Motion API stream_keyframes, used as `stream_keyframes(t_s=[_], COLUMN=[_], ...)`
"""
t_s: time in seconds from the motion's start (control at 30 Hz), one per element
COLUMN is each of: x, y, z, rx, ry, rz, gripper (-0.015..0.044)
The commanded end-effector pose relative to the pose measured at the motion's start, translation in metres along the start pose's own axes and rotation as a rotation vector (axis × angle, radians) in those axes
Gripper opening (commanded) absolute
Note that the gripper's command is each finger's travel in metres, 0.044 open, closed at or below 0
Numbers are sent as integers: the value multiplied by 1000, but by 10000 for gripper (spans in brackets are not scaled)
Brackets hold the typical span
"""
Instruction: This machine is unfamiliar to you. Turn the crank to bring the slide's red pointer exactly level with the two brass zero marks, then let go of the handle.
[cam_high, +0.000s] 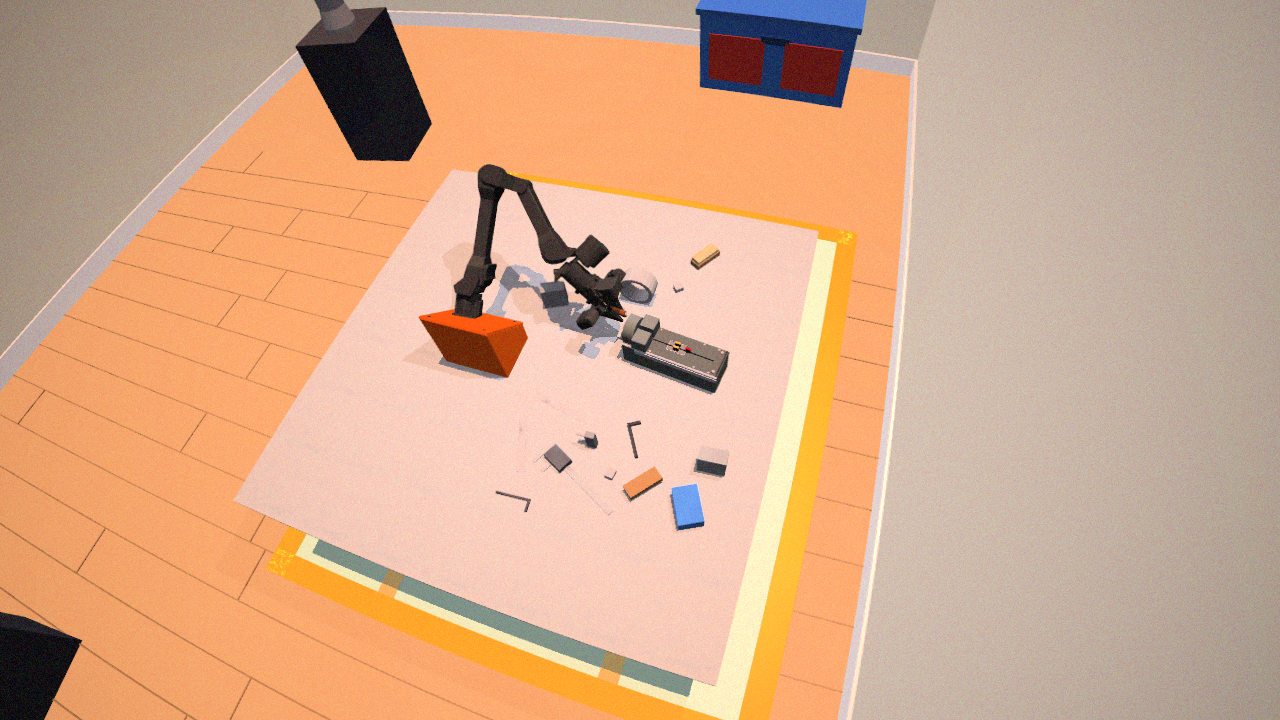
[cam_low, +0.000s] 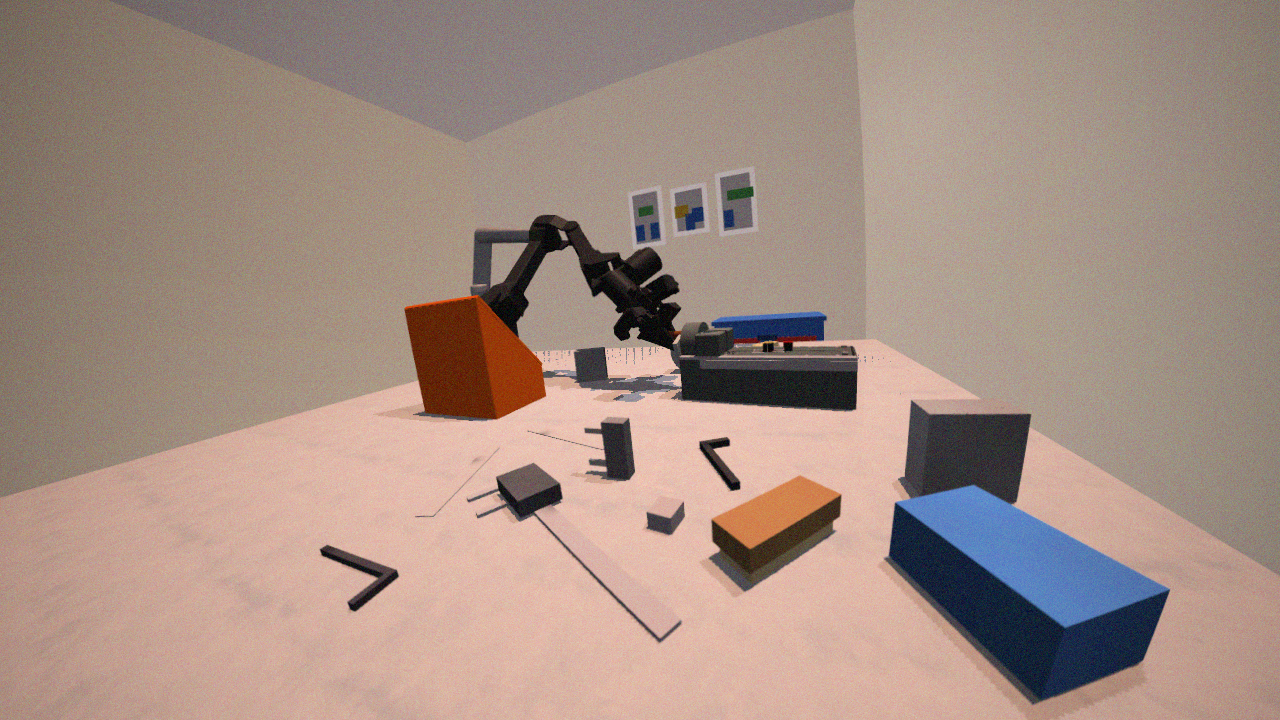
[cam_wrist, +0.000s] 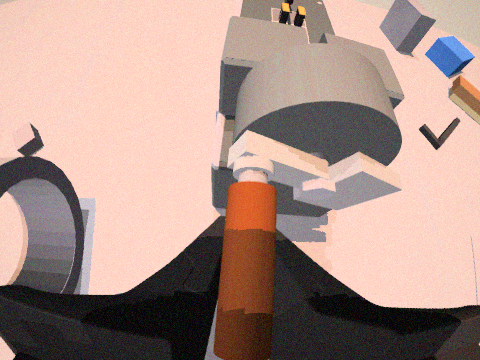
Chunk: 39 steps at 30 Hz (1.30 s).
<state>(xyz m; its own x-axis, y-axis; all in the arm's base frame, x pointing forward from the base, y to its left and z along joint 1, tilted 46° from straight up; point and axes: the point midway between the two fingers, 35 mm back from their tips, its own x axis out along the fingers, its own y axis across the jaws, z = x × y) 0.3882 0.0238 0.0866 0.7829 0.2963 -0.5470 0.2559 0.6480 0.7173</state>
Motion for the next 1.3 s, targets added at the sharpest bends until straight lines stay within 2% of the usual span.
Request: stream_keyframes(t_s=[0.0, 1.27], x=[-7, -15], y=[-4, -28], z=[6, 14], rx=[0, -1], ry=[-7, -7], rz=[0, -1], gripper=[0, 0])
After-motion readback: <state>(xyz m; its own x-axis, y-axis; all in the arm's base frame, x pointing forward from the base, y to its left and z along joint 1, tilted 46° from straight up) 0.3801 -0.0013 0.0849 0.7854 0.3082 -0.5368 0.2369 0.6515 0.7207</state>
